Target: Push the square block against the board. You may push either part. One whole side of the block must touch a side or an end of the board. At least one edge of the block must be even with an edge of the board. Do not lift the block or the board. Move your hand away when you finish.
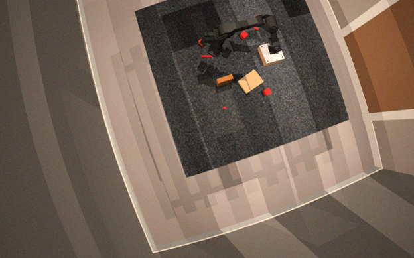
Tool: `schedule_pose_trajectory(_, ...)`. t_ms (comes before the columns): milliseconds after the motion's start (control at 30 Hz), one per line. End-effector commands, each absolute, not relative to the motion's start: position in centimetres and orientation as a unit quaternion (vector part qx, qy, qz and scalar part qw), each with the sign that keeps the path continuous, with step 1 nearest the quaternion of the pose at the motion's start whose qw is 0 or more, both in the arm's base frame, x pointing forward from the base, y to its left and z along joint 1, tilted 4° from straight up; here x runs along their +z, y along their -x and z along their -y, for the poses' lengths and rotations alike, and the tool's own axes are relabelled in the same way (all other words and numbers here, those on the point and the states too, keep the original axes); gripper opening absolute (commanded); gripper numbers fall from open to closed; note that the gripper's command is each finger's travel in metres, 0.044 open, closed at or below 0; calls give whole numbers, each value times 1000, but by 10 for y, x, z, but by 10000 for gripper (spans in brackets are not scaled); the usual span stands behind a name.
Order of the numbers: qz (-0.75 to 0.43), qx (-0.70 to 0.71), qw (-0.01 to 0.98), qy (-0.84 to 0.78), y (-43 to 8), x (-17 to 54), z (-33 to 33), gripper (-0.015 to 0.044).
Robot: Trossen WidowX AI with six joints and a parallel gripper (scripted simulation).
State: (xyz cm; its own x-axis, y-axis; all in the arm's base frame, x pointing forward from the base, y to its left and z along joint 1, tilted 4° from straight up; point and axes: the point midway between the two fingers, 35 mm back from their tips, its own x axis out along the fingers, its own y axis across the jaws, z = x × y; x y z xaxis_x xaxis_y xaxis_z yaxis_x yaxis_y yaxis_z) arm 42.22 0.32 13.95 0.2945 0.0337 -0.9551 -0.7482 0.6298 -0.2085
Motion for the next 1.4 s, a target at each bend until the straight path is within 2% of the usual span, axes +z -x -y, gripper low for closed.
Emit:
schedule_pose_trajectory(0,-530,309,694,378,-419,133,-23,0)
schedule_pose_trajectory(800,-457,511,458,567,-385,120,-130,0)
schedule_pose_trajectory(1000,-456,512,456,568,-385,118,-130,0)
schedule_pose_trajectory(1167,-456,512,456,568,-388,73,-128,0)
schedule_pose_trajectory(1367,-456,512,456,568,-388,71,-128,0)
